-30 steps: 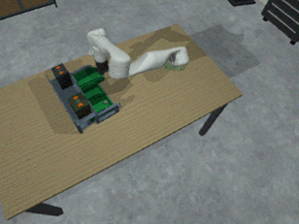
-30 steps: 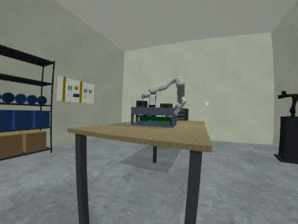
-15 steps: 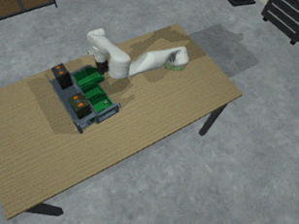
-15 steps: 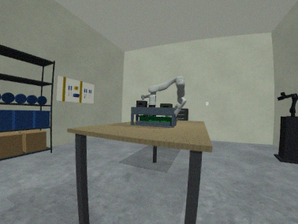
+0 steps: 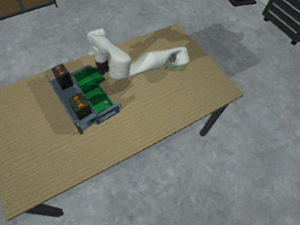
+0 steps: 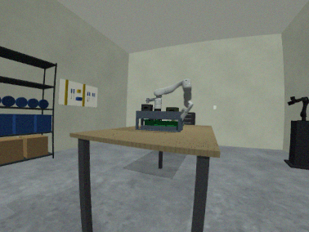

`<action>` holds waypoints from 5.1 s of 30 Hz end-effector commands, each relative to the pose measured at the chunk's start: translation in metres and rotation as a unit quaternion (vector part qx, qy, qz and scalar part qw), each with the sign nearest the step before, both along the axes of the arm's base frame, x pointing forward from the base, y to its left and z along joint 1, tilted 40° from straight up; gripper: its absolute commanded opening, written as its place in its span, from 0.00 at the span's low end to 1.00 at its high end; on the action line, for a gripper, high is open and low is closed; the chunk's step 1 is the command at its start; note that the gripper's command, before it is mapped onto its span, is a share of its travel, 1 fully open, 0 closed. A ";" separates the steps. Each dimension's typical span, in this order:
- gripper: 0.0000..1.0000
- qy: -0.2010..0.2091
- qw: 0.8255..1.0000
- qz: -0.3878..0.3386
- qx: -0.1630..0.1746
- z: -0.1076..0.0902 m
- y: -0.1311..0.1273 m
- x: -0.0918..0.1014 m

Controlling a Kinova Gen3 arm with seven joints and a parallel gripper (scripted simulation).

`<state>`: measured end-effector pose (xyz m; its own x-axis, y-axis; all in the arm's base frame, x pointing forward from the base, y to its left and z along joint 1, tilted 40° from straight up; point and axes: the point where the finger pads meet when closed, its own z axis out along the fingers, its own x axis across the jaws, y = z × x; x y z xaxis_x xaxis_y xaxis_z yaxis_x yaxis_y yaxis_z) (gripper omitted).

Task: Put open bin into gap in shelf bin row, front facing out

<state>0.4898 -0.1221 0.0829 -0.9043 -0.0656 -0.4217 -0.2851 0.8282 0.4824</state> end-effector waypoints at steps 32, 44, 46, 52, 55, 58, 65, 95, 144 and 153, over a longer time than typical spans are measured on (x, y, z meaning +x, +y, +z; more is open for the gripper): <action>0.00 0.002 1.000 0.001 0.002 0.005 0.002 0.007; 0.00 0.002 1.000 0.001 0.002 0.007 0.002 0.013; 0.00 0.002 1.000 0.001 0.002 0.007 0.002 0.013; 0.00 0.002 1.000 0.001 0.002 0.009 0.003 0.017; 0.00 0.002 1.000 0.001 0.002 0.010 0.003 0.019; 0.00 0.002 1.000 0.001 0.002 0.011 0.003 0.020; 0.00 0.002 1.000 0.001 0.002 0.012 0.003 0.024; 0.00 0.002 1.000 0.001 0.002 0.021 0.004 0.042; 0.00 0.002 1.000 0.001 0.002 0.027 0.005 0.055; 0.00 0.002 1.000 0.001 0.002 0.027 0.005 0.055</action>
<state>0.5446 -0.1195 0.1095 -0.9047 -0.0647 -0.4211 -0.2835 0.8293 0.4816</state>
